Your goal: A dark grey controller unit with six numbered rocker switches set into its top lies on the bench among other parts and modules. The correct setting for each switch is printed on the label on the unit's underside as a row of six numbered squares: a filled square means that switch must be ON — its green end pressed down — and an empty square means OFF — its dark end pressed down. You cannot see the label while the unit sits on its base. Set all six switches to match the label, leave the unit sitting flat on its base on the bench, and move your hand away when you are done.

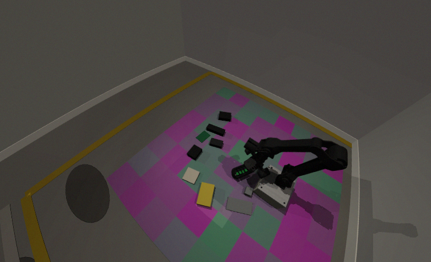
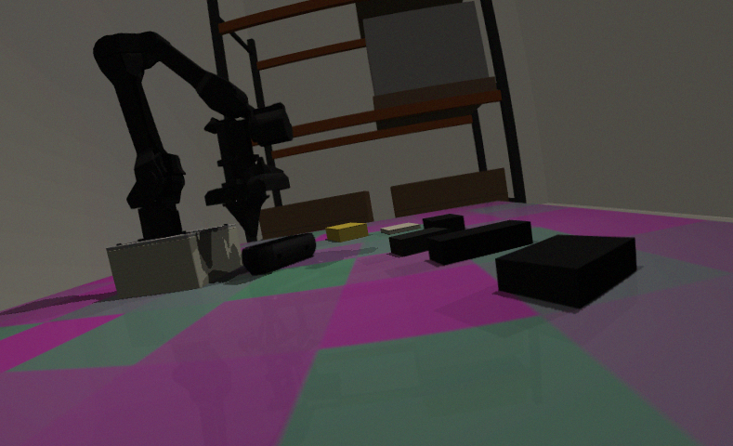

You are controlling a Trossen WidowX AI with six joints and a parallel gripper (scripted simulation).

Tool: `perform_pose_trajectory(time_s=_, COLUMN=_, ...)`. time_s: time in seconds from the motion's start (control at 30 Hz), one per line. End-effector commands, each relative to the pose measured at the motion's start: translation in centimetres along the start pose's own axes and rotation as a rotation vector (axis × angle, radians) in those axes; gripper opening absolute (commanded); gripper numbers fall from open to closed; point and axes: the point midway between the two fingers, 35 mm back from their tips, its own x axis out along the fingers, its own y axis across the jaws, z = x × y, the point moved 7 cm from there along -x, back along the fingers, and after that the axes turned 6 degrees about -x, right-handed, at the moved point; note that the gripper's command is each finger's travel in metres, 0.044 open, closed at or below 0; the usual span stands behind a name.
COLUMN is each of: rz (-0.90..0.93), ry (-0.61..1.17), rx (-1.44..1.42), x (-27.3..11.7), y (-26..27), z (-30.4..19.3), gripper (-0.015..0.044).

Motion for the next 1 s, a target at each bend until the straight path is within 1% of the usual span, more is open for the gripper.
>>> perform_pose_trajectory(time_s=0.0, rz=0.001, ry=0.007, rx=0.004, x=0.7, y=0.0, z=0.0, gripper=0.0000)
perform_pose_trajectory(time_s=0.5, rz=0.002, ry=0.009, rx=0.004, x=2.6, y=0.1, z=0.0, gripper=0.0000)
perform_pose_trajectory(time_s=0.8, rz=0.002, ry=0.009, rx=0.004, x=2.7, y=0.2, z=0.0, gripper=0.0000)
perform_pose_trajectory(time_s=0.87, rz=0.004, ry=0.006, rx=0.000, x=1.7, y=0.1, z=0.0, gripper=0.0000)
perform_pose_trajectory(time_s=0.97, rz=0.002, ry=0.009, rx=0.003, x=-1.6, y=0.1, z=0.0, gripper=0.0000)
